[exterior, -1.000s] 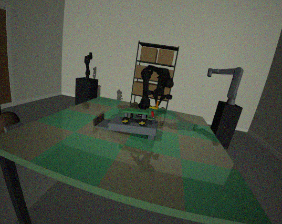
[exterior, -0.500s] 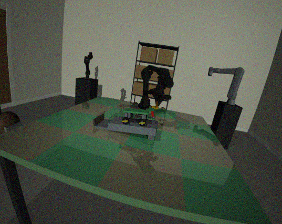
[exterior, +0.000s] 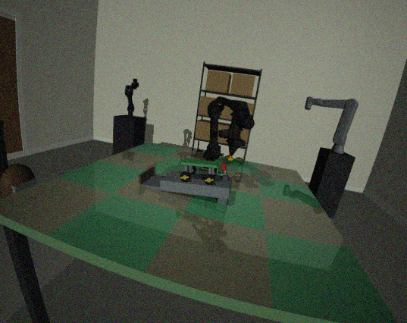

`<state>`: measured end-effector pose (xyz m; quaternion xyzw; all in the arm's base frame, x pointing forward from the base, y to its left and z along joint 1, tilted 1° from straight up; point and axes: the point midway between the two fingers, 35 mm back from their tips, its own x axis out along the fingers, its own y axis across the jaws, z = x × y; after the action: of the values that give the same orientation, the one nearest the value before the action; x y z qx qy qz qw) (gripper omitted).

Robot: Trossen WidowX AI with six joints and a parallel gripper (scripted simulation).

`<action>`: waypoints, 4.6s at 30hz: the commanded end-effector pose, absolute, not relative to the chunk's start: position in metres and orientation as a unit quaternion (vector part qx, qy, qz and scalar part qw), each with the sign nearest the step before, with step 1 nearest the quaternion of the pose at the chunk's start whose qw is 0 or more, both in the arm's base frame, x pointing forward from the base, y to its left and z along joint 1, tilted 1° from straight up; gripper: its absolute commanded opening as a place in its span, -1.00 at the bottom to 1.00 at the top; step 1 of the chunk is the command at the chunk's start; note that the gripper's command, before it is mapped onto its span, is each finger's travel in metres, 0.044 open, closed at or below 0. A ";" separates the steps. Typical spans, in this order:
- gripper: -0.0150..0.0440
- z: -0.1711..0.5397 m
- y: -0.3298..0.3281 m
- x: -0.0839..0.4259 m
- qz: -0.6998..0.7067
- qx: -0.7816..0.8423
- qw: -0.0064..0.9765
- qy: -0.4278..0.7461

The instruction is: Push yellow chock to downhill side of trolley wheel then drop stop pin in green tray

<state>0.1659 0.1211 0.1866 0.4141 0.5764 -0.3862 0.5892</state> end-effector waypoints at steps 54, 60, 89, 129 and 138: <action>-0.49 0.179 0.009 0.196 -0.494 0.521 0.498 0.486; -0.49 0.178 -0.009 0.200 -0.494 0.521 0.498 0.486; -0.49 0.169 -0.115 0.218 -0.497 0.519 0.502 0.483; -0.49 0.167 -0.162 0.230 -0.660 0.696 0.181 0.216; -0.49 0.167 -0.163 0.230 -0.683 0.719 0.059 0.112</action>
<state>0.2289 -0.1628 0.1663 0.7124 0.1470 -0.6786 0.1023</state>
